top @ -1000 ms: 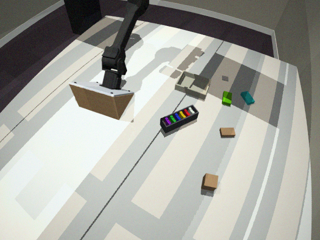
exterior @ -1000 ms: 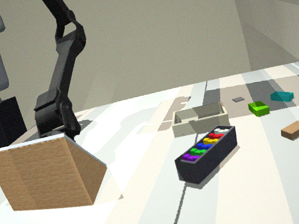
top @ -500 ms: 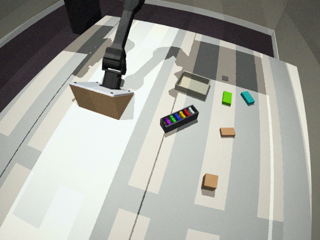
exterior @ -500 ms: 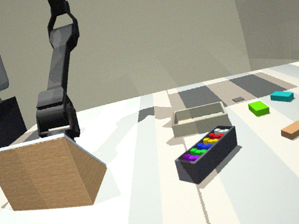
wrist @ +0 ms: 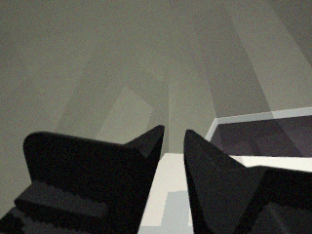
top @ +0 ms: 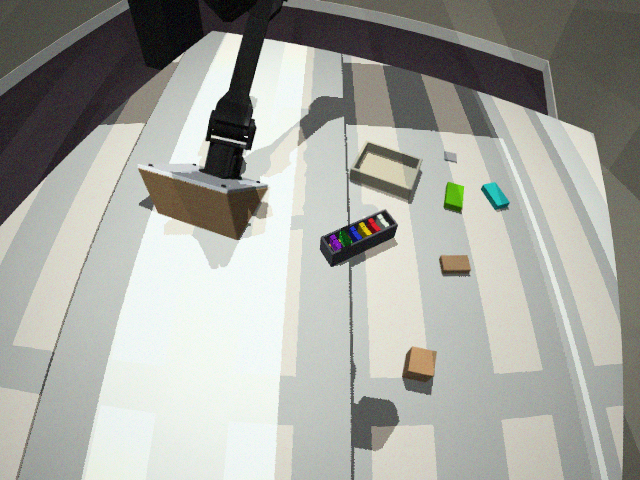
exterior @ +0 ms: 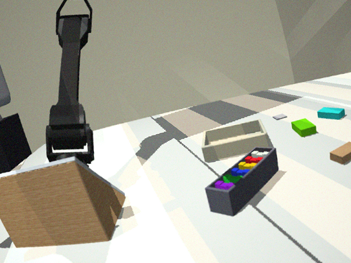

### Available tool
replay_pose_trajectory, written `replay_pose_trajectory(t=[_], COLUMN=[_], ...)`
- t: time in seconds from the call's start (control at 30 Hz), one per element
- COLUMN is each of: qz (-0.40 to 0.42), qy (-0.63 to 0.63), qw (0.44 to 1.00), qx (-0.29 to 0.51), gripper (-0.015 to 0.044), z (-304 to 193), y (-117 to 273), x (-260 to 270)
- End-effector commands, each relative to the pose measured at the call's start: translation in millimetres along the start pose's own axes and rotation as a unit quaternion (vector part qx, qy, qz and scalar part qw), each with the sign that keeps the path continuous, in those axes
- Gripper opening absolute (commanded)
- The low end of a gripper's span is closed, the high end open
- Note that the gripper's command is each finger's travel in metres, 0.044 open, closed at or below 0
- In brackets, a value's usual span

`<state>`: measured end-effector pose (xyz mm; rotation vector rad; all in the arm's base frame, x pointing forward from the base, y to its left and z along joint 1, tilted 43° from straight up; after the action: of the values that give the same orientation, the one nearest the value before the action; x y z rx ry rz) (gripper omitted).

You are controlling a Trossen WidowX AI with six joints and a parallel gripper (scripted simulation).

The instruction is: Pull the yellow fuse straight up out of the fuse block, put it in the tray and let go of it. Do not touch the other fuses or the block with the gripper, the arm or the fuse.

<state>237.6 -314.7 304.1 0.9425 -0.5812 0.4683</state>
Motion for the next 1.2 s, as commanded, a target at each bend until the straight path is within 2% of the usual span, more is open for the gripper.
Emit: replay_pose_trajectory(t=[0.0,0.2,0.33,0.73,0.83,1.17], qz=[-0.017,-0.031,-0.035,-0.037,-0.034,-0.034], qy=[0.059,0.148,0.206,0.312,0.319,0.319], qw=[0.992,0.952,0.902,0.679,0.650,0.650], qx=[0.108,0.267,0.378,0.663,0.689,0.689], gripper=[0.0074,0.0074,0.0074,0.0074,0.0074,0.0074], z=[-45,-118,-171,-314,-327,-331], y=[-26,-52,-60,-40,-36,-40], x=[0,-2,-7,-37,-41,-40])
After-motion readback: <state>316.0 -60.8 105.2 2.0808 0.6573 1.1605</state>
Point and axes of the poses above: the point midway between the two fingers, 35 mm back from their tips, its own y axis back along the fingers, its own x axis across the jaws, z = x × y, the point moved 9 cm from there along y, back along the fingers, and after that the axes turned 4 degrees about y, right-handed, at the moved point
